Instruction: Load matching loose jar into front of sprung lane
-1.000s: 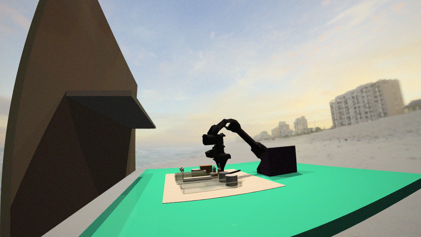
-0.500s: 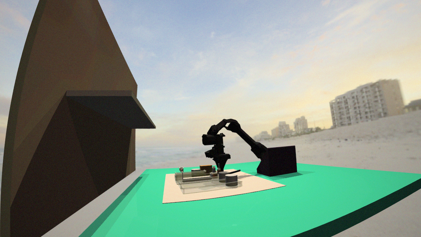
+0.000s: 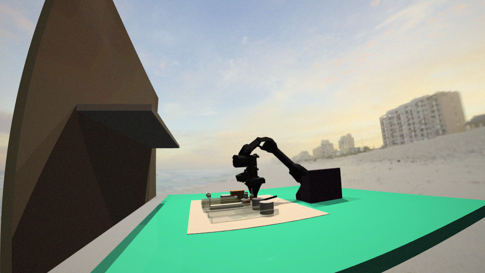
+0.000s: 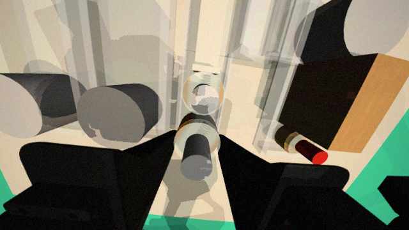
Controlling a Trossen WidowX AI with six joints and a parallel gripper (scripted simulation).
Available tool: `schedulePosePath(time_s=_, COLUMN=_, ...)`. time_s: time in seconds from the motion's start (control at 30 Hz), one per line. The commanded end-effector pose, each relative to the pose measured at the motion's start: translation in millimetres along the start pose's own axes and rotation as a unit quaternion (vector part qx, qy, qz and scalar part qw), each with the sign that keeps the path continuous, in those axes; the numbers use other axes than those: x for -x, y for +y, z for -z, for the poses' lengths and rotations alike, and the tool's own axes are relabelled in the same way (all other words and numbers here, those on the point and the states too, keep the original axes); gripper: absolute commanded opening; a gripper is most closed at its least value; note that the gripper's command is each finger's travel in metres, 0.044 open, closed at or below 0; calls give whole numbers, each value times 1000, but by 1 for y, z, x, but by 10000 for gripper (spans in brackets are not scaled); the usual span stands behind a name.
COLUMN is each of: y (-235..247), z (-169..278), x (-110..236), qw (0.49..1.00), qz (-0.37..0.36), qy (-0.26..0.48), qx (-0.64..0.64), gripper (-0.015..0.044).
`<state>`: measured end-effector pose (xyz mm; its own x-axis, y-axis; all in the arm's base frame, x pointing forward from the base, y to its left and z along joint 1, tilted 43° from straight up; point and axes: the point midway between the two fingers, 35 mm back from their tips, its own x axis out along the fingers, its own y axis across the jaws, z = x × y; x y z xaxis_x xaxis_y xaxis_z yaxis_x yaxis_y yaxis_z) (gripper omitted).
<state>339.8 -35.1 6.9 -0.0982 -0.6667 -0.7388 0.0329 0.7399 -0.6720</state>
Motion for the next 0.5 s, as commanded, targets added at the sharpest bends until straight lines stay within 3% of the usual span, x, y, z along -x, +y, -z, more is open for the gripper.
schedulePosePath(time_s=0.0, y=-2, z=-4, x=-2, qw=1000, qz=5, qy=-7, qx=-4, gripper=0)
schedulePosePath(time_s=0.47, y=-3, z=-4, x=-6, qw=1000, qz=5, qy=-7, qx=-4, gripper=0)
